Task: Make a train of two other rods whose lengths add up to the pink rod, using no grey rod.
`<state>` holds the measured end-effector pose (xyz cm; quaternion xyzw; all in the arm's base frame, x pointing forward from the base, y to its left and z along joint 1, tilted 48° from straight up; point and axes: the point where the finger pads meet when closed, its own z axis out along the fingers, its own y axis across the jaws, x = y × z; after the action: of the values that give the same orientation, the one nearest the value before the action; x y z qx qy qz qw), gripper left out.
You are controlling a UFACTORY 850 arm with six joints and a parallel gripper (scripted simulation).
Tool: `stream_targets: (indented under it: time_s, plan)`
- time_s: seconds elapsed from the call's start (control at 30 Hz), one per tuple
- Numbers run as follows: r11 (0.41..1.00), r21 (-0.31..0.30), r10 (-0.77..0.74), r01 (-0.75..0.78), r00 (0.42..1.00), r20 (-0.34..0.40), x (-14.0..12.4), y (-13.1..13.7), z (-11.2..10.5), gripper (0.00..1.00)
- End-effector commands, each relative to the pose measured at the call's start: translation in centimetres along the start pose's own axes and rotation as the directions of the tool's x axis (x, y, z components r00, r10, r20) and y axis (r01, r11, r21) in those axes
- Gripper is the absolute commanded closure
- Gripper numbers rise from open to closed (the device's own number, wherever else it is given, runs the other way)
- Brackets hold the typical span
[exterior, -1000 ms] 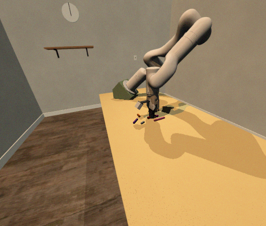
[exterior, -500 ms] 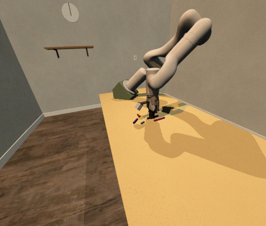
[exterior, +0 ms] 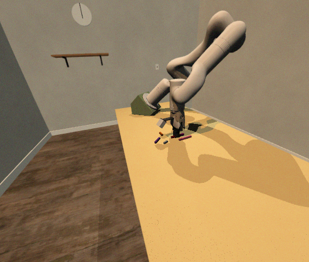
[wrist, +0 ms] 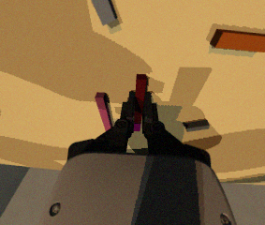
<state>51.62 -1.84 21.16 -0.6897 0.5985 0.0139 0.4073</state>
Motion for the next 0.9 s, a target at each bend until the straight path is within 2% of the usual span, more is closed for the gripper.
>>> stream_targets:
  time_s: [0.0,0.43,0.47,0.53,0.57,0.73,0.77,0.87]
  plan:
    - [1.0,0.001,0.0,0.0,1.0,-0.001,0.02,-0.05,-0.04,0.96]
    - [1.0,0.001,0.0,0.0,1.0,-0.001,0.02,-0.05,-0.04,0.96]
    - [1.0,0.001,0.0,0.0,1.0,-0.001,0.02,-0.05,-0.04,0.92]
    - [1.0,0.001,0.0,0.0,1.0,-0.001,0.02,-0.05,-0.04,0.92]
    - [1.0,0.001,0.0,0.0,1.0,-0.001,0.02,-0.05,-0.04,0.88]
    - [1.0,0.001,0.0,0.0,1.0,-0.001,0.02,-0.05,-0.04,0.84]
    - [1.0,0.001,0.0,0.0,1.0,-0.001,0.02,-0.05,-0.04,0.8]
    - [1.0,0.001,0.0,0.0,1.0,-0.001,0.02,-0.05,-0.04,0.8]
